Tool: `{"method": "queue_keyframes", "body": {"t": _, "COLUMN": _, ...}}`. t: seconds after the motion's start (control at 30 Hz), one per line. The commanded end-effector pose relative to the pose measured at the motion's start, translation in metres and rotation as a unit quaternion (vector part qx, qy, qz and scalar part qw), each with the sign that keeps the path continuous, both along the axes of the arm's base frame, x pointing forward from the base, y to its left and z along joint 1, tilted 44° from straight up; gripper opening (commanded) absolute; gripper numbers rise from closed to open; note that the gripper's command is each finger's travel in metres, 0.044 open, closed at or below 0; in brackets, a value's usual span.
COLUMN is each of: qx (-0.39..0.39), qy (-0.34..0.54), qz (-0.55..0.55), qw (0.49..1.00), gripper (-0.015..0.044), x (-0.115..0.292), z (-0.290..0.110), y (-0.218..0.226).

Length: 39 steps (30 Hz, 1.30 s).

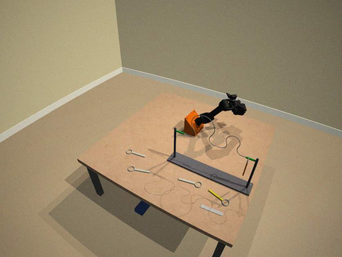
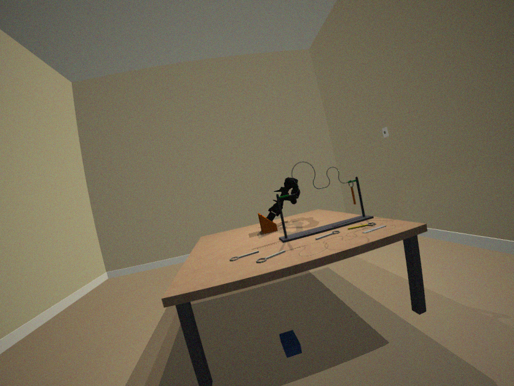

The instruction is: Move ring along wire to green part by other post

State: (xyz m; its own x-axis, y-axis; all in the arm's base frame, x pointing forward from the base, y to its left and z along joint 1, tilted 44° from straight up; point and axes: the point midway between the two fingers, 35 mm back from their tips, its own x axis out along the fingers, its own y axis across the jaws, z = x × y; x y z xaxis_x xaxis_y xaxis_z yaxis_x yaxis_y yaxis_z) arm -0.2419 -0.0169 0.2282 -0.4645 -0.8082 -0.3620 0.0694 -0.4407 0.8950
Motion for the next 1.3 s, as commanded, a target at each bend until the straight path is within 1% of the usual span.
{"method": "queue_keyframes", "body": {"t": 0.0, "qx": 0.001, "qy": 0.000, "qz": -0.001, "qw": 1.000, "gripper": 0.0374, "x": 0.000, "z": 0.000, "y": 0.001}}
{"method": "queue_keyframes", "body": {"t": 0.13, "qx": 0.037, "qy": 0.005, "qz": -0.027, "qw": 0.999, "gripper": 0.0269, "x": -0.006, "z": -0.004, "y": 0.019}}
{"method": "queue_keyframes", "body": {"t": 0.27, "qx": 0.107, "qy": 0.008, "qz": -0.085, "qw": 0.991, "gripper": 0.0164, "x": -0.013, "z": -0.008, "y": 0.059}}
{"method": "queue_keyframes", "body": {"t": 0.5, "qx": 0.226, "qy": 0.001, "qz": -0.208, "qw": 0.952, "gripper": 0.0160, "x": -0.015, "z": -0.005, "y": 0.139}}
{"method": "queue_keyframes", "body": {"t": 0.73, "qx": 0.332, "qy": -0.017, "qz": -0.345, "qw": 0.878, "gripper": 0.0160, "x": 0.005, "z": 0.012, "y": 0.226}}
{"method": "queue_keyframes", "body": {"t": 1.0, "qx": 0.425, "qy": -0.042, "qz": -0.498, "qw": 0.755, "gripper": 0.0160, "x": 0.055, "z": 0.049, "y": 0.314}}
{"method": "queue_keyframes", "body": {"t": 1.27, "qx": 0.490, "qy": -0.058, "qz": -0.634, "qw": 0.595, "gripper": 0.0160, "x": 0.124, "z": 0.102, "y": 0.381}}
